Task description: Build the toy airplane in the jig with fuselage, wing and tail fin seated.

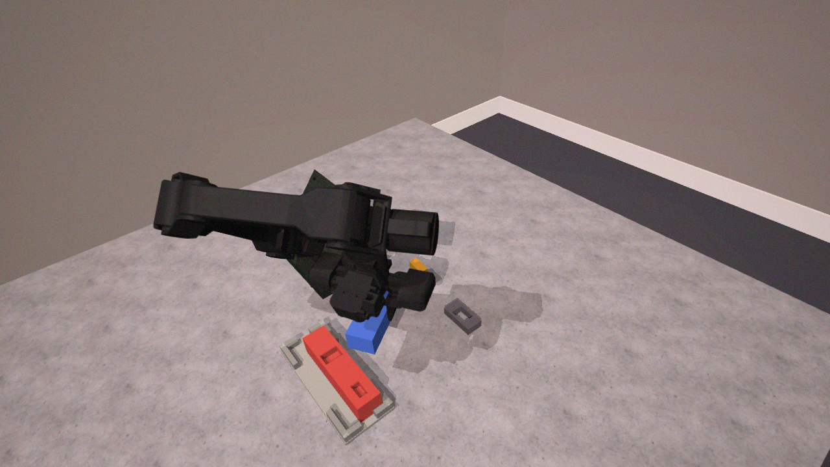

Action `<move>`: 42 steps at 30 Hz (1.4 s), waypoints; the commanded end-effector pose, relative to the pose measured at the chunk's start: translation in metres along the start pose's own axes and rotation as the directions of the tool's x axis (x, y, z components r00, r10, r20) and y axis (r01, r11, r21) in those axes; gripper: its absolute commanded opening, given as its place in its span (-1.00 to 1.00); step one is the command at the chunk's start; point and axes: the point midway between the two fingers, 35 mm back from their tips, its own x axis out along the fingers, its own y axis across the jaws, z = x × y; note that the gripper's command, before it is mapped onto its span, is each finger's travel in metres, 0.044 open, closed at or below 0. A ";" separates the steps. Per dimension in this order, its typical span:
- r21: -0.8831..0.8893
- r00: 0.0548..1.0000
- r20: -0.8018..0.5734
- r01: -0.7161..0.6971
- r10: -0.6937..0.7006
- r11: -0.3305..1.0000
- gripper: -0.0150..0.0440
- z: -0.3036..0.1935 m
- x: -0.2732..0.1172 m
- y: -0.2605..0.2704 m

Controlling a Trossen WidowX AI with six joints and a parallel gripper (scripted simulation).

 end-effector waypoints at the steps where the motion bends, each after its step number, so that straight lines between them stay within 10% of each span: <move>1: 0.074 1.000 0.005 -0.004 0.004 0.997 -0.49 0.007 0.002 -0.009; 28: 0.532 1.000 0.018 -0.001 -0.011 0.847 -0.49 0.039 0.025 -0.078; 35: 0.532 1.000 0.018 -0.001 -0.011 0.847 0.13 0.039 0.026 -0.078; 42: 0.532 1.000 0.018 -0.001 -0.011 0.847 0.18 0.039 0.026 -0.078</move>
